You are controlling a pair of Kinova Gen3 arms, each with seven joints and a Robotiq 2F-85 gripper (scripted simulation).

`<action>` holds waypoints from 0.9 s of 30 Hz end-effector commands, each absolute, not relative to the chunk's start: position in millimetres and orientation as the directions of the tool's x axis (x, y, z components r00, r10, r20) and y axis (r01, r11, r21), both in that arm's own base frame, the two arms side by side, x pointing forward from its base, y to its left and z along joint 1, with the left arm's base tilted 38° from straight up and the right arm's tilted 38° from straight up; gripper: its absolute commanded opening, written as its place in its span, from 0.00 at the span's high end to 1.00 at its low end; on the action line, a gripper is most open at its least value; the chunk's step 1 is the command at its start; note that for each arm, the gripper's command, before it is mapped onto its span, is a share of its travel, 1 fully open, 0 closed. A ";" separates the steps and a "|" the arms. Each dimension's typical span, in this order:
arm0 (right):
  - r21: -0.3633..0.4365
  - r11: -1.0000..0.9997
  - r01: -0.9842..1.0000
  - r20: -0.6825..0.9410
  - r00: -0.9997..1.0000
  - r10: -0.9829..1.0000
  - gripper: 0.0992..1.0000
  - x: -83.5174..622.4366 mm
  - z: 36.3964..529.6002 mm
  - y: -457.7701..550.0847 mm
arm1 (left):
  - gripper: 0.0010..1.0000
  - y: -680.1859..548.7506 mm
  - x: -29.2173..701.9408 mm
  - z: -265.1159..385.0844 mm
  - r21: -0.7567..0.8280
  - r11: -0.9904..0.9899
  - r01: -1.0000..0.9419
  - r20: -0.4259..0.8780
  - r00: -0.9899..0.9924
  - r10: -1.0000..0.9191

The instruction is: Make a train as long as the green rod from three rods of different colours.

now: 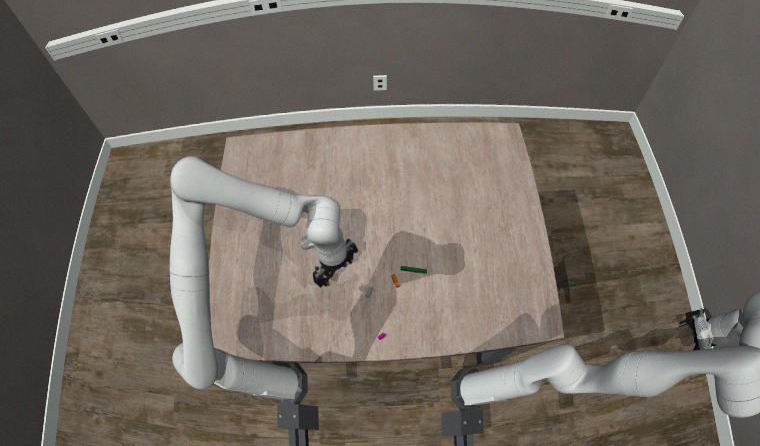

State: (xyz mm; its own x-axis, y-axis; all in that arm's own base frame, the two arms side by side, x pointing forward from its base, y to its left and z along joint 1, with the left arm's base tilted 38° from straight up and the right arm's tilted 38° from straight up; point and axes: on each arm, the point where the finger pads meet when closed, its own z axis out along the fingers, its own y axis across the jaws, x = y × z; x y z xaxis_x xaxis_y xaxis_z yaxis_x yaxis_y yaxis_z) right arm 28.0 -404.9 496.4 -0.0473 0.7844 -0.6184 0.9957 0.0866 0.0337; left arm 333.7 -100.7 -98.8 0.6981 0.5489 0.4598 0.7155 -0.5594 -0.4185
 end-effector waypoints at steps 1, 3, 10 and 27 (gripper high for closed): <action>0.034 0.087 0.996 -0.619 -0.047 0.784 0.00 28.0 497.0 -404.8 | 0.00 -101.6 334.1 -98.4 -0.417 -0.561 0.715 0.460 0.698 0.549; 0.034 0.087 0.996 -0.619 -0.047 0.784 0.00 28.0 497.0 -404.8 | 0.00 -101.6 334.1 -98.4 -0.417 -0.561 0.715 0.460 0.698 0.549; 0.034 0.087 0.996 -0.619 -0.047 0.784 0.00 28.0 497.0 -404.8 | 0.00 -101.6 334.1 -98.4 -0.417 -0.561 0.715 0.460 0.698 0.549; 0.034 0.087 0.996 -0.619 -0.047 0.784 0.00 28.0 497.0 -404.8 | 0.00 -101.4 333.9 -98.5 -0.410 -0.549 0.728 0.468 0.685 0.559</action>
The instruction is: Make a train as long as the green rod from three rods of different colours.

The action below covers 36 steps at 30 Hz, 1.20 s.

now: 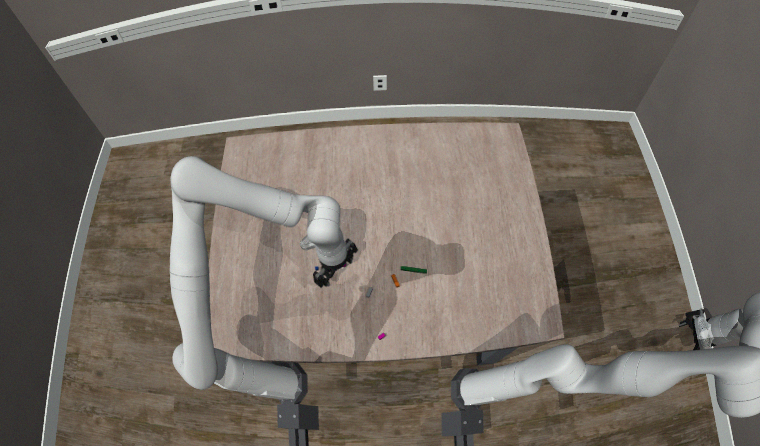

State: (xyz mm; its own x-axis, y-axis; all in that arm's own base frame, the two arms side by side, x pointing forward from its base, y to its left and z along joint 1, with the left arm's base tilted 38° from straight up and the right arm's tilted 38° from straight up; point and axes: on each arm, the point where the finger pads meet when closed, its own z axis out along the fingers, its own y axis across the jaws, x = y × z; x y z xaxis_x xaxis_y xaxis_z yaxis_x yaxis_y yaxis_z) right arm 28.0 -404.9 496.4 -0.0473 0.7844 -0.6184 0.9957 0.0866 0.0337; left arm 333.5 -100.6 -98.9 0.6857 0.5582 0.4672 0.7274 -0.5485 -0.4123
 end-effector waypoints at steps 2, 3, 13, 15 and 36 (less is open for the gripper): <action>0.034 0.087 0.996 -0.619 -0.047 0.784 0.00 28.0 497.0 -404.8 | 0.00 -101.4 333.9 -98.6 -0.408 -0.545 0.732 0.470 0.681 0.562; 0.034 0.087 0.996 -0.619 -0.047 0.784 0.00 28.0 497.0 -404.8 | 0.00 -101.3 333.8 -98.6 -0.406 -0.542 0.736 0.473 0.676 0.565; 0.034 0.087 0.996 -0.619 -0.047 0.784 0.00 28.0 497.0 -404.8 | 0.00 -100.6 332.9 -99.3 -0.361 -0.464 0.809 0.520 0.588 0.620; 0.034 0.087 0.996 -0.619 -0.047 0.784 0.00 28.0 497.0 -404.8 | 0.00 -100.4 332.6 -99.5 -0.345 -0.439 0.829 0.533 0.558 0.635; 0.034 0.087 0.996 -0.619 -0.047 0.784 0.00 28.0 497.0 -404.8 | 0.00 -100.9 331.0 -102.1 -0.080 -0.066 0.995 0.660 0.103 0.744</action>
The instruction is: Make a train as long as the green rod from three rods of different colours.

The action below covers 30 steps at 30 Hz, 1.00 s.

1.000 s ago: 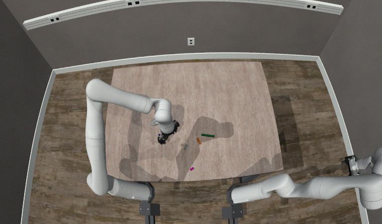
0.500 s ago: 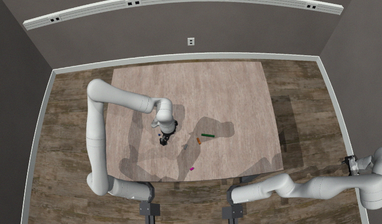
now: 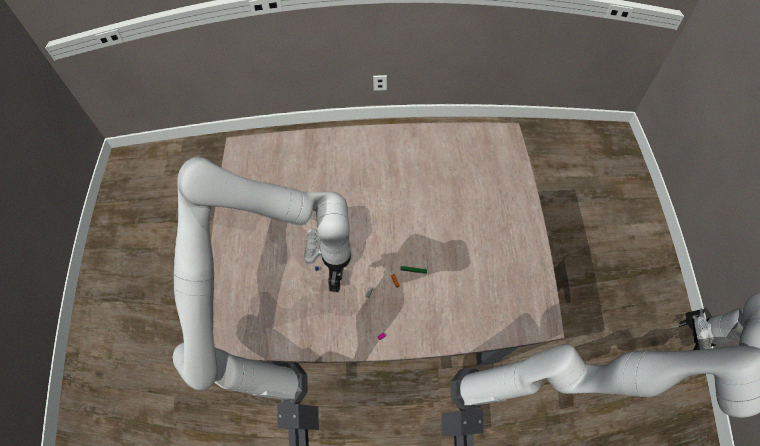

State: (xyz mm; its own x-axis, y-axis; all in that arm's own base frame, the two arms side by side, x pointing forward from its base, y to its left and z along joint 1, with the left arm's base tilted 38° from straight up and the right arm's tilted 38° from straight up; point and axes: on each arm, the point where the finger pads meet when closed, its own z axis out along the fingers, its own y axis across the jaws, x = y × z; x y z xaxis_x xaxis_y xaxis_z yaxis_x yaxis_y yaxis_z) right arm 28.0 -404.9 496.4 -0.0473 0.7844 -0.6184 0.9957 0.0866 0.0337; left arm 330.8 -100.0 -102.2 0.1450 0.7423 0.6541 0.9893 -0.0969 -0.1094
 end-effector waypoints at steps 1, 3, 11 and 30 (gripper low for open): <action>0.034 0.087 0.996 -0.619 -0.047 0.784 0.00 28.0 497.0 -404.8 | 0.00 -101.2 331.0 -102.3 -0.056 -0.037 0.998 0.664 0.065 0.745; 0.034 0.087 0.996 -0.619 -0.047 0.784 0.00 28.0 497.0 -404.8 | 0.00 -101.9 331.1 -102.7 -0.007 0.025 1.000 0.670 -0.014 0.742; 0.034 0.087 0.996 -0.619 -0.047 0.784 0.00 28.0 497.0 -404.8 | 0.00 -106.4 332.7 -104.6 0.214 0.279 0.936 0.646 -0.350 0.679; 0.034 0.087 0.996 -0.619 -0.047 0.784 0.00 28.0 497.0 -404.8 | 0.00 -126.8 342.7 -109.5 0.607 0.678 0.415 0.309 -0.909 0.280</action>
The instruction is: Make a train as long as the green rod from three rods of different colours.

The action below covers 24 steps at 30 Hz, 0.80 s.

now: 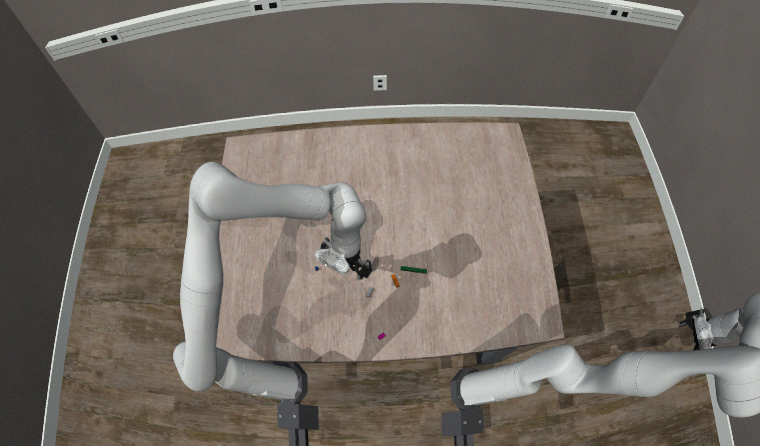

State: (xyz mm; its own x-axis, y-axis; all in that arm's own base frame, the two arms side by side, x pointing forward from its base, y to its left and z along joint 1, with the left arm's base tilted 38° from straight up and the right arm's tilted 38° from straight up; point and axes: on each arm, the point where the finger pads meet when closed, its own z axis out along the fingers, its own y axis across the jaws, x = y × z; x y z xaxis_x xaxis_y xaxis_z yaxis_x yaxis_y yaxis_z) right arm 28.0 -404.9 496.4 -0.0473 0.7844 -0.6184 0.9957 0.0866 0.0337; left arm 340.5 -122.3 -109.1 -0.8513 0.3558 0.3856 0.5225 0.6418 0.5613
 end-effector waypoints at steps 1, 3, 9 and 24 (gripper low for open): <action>0.034 0.087 0.996 -0.619 -0.047 0.784 0.00 28.0 497.0 -404.8 | 0.00 -128.4 343.5 -109.8 0.619 0.691 0.373 0.280 -0.927 0.250; 0.034 0.087 0.996 -0.619 -0.047 0.784 0.00 28.0 497.0 -404.8 | 0.00 -128.4 343.5 -109.8 0.619 0.691 0.373 0.280 -0.927 0.250; 0.034 0.087 0.996 -0.619 -0.047 0.784 0.00 28.0 497.0 -404.8 | 0.00 -138.9 349.1 -111.4 0.664 0.738 0.117 0.102 -0.993 0.065; 0.034 0.087 0.996 -0.619 -0.047 0.784 0.00 28.0 497.0 -404.8 | 0.00 -162.5 361.6 -114.1 0.609 0.709 -0.356 -0.226 -0.934 -0.275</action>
